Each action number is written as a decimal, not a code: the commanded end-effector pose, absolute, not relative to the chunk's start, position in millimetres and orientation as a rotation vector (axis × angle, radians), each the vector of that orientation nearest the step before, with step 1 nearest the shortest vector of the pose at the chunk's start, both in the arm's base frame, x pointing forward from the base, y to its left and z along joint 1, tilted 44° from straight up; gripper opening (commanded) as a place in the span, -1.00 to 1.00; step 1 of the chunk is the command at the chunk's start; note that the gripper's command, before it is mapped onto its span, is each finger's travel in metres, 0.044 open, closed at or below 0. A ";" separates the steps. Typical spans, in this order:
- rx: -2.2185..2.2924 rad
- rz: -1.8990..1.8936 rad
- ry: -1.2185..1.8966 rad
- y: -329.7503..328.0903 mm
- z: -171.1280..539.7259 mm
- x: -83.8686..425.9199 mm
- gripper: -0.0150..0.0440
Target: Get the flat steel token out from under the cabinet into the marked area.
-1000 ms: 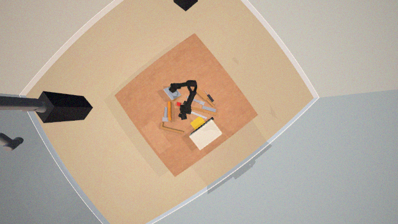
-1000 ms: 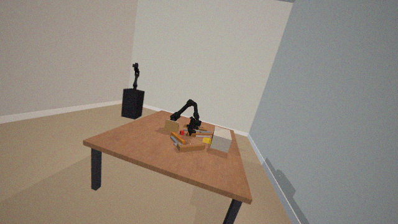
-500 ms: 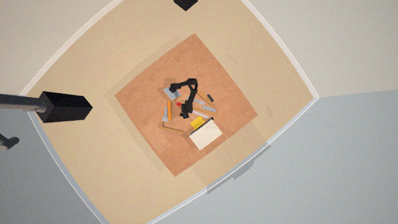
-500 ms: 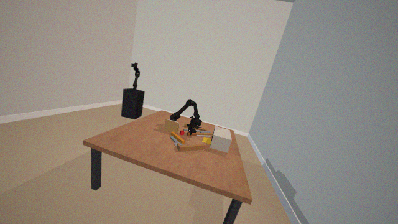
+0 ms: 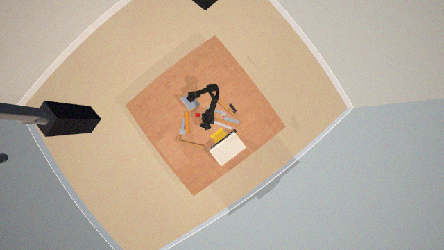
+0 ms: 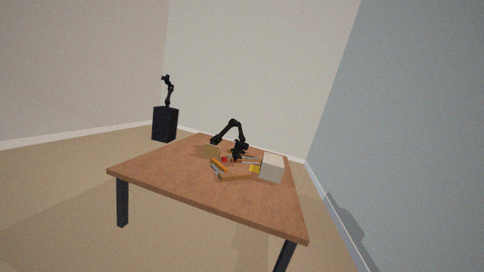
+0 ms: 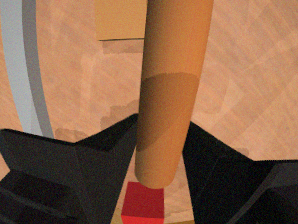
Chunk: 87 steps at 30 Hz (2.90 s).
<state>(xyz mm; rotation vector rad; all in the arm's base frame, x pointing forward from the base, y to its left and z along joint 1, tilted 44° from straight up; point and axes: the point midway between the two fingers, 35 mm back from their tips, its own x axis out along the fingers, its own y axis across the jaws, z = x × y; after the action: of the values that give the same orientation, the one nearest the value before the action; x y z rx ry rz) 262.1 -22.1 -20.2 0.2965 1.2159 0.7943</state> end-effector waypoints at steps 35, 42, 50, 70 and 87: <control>0.298 0.793 1.209 6.9 9.2 261.6 -0.49; 0.299 0.794 1.209 10.8 12.7 260.7 -0.49; 0.299 0.794 1.209 11.2 13.0 259.9 -0.49; 0.299 0.794 1.209 15.0 16.4 259.0 -0.49; 0.299 0.794 1.209 18.2 19.2 257.9 -0.49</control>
<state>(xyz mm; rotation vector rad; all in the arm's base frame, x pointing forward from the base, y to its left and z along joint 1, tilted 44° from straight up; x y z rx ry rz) 257.2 15.6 15.9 0.3052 1.2245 0.7797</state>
